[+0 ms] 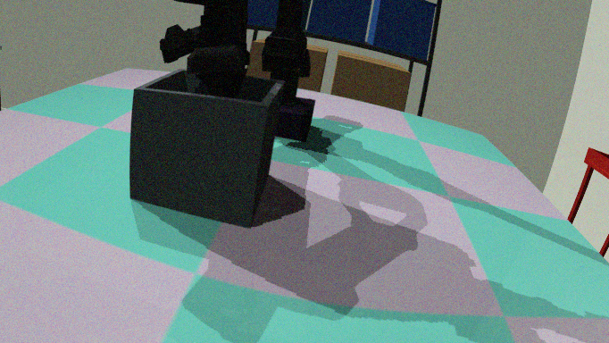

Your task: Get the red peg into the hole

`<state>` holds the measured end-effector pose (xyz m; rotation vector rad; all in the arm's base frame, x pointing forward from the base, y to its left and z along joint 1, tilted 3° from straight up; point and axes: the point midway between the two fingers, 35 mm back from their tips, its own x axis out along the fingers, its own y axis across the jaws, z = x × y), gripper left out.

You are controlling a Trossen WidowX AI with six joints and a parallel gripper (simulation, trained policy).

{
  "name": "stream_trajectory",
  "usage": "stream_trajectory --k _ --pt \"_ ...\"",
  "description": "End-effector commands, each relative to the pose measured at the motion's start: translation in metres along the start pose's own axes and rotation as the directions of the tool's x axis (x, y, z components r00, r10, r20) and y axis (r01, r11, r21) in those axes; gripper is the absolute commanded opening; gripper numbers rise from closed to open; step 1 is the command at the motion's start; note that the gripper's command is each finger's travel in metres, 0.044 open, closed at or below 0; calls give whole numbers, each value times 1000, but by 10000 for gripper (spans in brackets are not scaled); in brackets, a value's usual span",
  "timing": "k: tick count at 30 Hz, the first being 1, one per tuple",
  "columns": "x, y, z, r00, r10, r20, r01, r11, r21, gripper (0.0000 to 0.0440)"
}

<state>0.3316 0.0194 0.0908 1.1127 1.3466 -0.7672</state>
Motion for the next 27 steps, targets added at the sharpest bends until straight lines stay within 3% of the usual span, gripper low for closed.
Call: stream_trajectory --k 1,4,8,10,22,27 --pt "9 -2 1 1000 -18 -1 18 1000 -13 0" --pt "13 -2 1 1000 -30 1 30 999 -22 16" --pt "19 -4 1 999 -52 -8 51 998 -29 100" --pt "20 -5 0 998 -60 -14 60 998 -31 121" --pt "1 5 7 996 -55 -67 54 998 -20 124" --pt "-13 14 8 994 -16 -105 16 1000 -8 145"
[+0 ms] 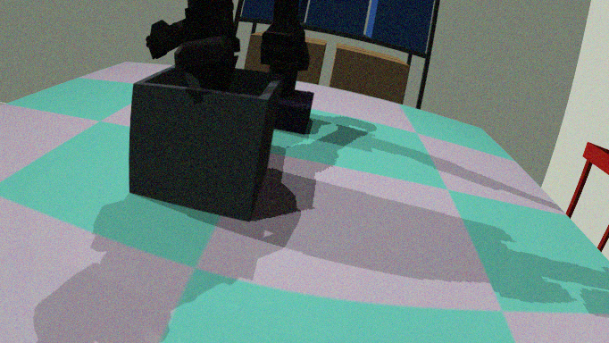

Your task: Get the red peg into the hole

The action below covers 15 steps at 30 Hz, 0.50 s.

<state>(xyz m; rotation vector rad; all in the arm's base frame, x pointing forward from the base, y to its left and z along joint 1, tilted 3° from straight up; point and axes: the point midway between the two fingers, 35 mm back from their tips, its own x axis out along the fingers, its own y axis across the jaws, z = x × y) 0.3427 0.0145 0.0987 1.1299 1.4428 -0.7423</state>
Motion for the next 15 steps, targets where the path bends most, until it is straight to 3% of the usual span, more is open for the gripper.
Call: stream_trajectory --k 1,15 --pt "-10 6 0 999 26 -27 -26 1000 4 147" --pt "-44 25 -2 980 138 -142 -136 990 27 211"
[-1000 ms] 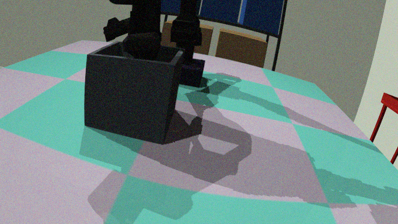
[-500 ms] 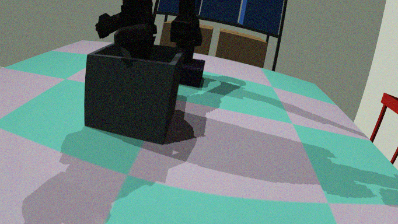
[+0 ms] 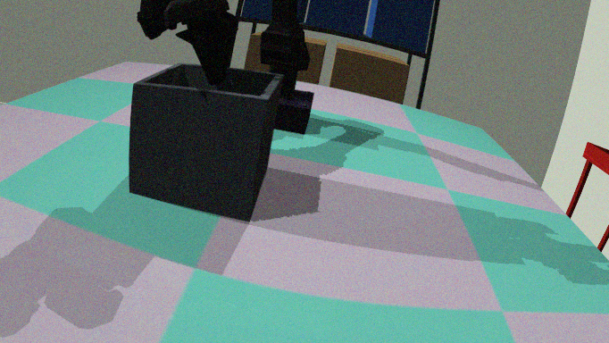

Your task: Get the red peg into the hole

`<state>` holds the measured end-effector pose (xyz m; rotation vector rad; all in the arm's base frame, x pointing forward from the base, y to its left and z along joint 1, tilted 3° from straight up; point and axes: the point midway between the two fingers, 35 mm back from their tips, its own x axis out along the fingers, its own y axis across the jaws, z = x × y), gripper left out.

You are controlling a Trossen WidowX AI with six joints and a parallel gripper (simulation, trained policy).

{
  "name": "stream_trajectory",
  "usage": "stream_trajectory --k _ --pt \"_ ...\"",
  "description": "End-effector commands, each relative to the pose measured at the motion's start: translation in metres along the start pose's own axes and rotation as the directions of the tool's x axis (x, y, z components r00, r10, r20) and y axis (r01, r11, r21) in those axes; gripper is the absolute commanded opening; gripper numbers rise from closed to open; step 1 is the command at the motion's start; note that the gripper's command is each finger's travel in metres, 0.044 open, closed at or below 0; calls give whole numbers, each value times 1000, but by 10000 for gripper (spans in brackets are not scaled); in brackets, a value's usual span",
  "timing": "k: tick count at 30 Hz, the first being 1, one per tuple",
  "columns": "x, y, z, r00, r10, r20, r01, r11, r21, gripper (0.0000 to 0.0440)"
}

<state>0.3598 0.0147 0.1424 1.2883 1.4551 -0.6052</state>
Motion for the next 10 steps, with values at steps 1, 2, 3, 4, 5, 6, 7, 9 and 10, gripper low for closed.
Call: stream_trajectory --k 1,2,3,4,5,6,7,9,10 --pt "-4 4 0 1000 15 -26 -15 1000 1 216" --pt "-5 5 0 999 19 -31 -19 1000 2 223" --pt "-6 6 1 999 23 -37 -23 1000 2 228" --pt "-7 7 1 999 26 -42 -26 1000 3 233" --pt "-8 8 2 999 30 -46 -30 1000 3 233" --pt "-9 9 3 998 32 -48 -32 999 2 230" --pt "-10 10 4 998 35 -50 -35 999 0 230" --pt "-11 12 6 998 40 -54 -41 999 -4 228" --pt "-11 12 7 998 43 -56 -43 999 -6 227"
